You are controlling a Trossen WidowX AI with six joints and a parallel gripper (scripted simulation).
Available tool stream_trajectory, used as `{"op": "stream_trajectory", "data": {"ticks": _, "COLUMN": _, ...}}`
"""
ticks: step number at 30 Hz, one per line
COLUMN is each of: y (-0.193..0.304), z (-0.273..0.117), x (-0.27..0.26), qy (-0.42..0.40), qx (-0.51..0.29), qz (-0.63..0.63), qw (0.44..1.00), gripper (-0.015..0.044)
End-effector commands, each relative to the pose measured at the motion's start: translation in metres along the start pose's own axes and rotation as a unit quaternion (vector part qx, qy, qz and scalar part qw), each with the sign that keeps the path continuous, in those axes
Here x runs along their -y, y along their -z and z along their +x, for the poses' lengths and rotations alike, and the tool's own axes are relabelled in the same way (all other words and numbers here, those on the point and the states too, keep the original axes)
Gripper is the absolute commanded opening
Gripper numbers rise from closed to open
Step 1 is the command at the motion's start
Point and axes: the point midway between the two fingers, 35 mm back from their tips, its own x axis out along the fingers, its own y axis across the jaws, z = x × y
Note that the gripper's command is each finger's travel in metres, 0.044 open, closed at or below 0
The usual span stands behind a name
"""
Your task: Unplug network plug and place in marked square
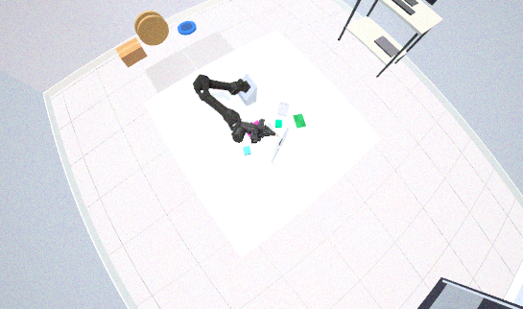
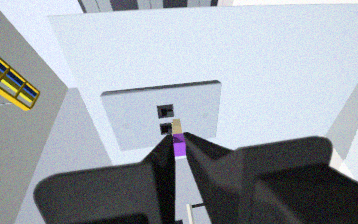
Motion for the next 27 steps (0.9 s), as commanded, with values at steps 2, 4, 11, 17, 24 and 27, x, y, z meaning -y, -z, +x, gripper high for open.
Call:
{"op": "stream_trajectory", "data": {"ticks": 2, "y": 0.001, "z": -0.005, "x": -0.003, "qy": -0.004, "qx": 0.001, "qz": -0.003, "qw": 1.0, "gripper": 0.0}}
{"op": "stream_trajectory", "data": {"ticks": 4, "y": 0.001, "z": -0.006, "x": -0.003, "qy": -0.004, "qx": 0.001, "qz": -0.003, "qw": 1.0, "gripper": 0.0}}
{"op": "stream_trajectory", "data": {"ticks": 11, "y": 0.003, "z": -0.01, "x": -0.003, "qy": -0.004, "qx": 0.001, "qz": -0.003, "qw": 1.0, "gripper": 0.0}}
{"op": "stream_trajectory", "data": {"ticks": 17, "y": 0.004, "z": -0.013, "x": -0.002, "qy": -0.003, "qx": 0.001, "qz": -0.003, "qw": 1.0, "gripper": 0.0}}
{"op": "stream_trajectory", "data": {"ticks": 24, "y": 0.006, "z": -0.017, "x": -0.002, "qy": -0.003, "qx": 0.001, "qz": -0.003, "qw": 1.0, "gripper": 0.0}}
{"op": "stream_trajectory", "data": {"ticks": 27, "y": 0.007, "z": -0.018, "x": -0.002, "qy": -0.003, "qx": 0.001, "qz": -0.003, "qw": 1.0, "gripper": 0.0}}
